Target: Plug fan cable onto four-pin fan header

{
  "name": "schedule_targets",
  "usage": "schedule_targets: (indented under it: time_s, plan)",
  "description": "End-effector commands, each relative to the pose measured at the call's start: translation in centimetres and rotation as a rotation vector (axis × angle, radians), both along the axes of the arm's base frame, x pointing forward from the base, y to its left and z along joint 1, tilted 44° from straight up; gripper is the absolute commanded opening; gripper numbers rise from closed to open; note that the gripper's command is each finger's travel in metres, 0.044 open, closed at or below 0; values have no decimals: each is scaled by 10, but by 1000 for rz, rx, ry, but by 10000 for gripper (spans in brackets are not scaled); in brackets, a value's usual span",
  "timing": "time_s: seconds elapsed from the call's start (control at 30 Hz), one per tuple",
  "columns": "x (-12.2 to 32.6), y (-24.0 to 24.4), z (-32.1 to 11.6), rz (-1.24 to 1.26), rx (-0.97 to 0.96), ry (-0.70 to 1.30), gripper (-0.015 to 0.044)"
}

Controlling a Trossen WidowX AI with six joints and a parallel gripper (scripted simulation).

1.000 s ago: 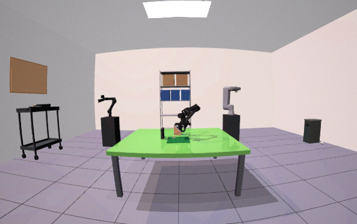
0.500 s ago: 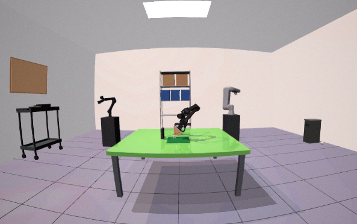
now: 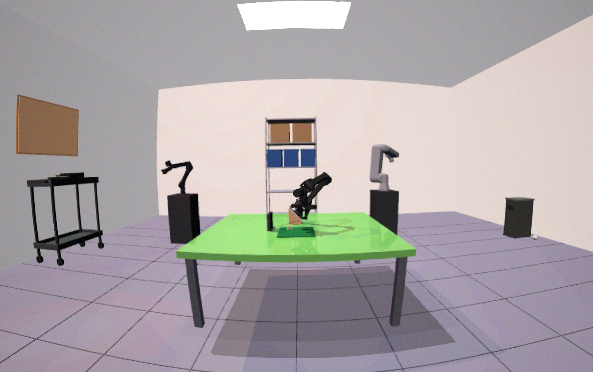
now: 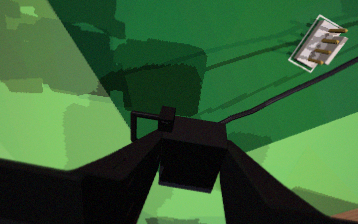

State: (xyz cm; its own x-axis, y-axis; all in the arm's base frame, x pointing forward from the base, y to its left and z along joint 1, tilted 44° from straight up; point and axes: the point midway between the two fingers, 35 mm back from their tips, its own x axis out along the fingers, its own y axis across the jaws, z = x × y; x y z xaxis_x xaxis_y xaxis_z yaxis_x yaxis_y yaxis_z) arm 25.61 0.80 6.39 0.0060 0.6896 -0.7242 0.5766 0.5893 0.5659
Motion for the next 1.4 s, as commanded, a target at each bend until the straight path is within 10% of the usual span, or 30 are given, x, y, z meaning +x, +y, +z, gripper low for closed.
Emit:
schedule_targets:
  time_s: [0.0, 1.37]
  plan:
    - [1, 0, 0, -71, 5, 78, 0]
    - [-25, 18, -36, -46, -484, 101, 0]
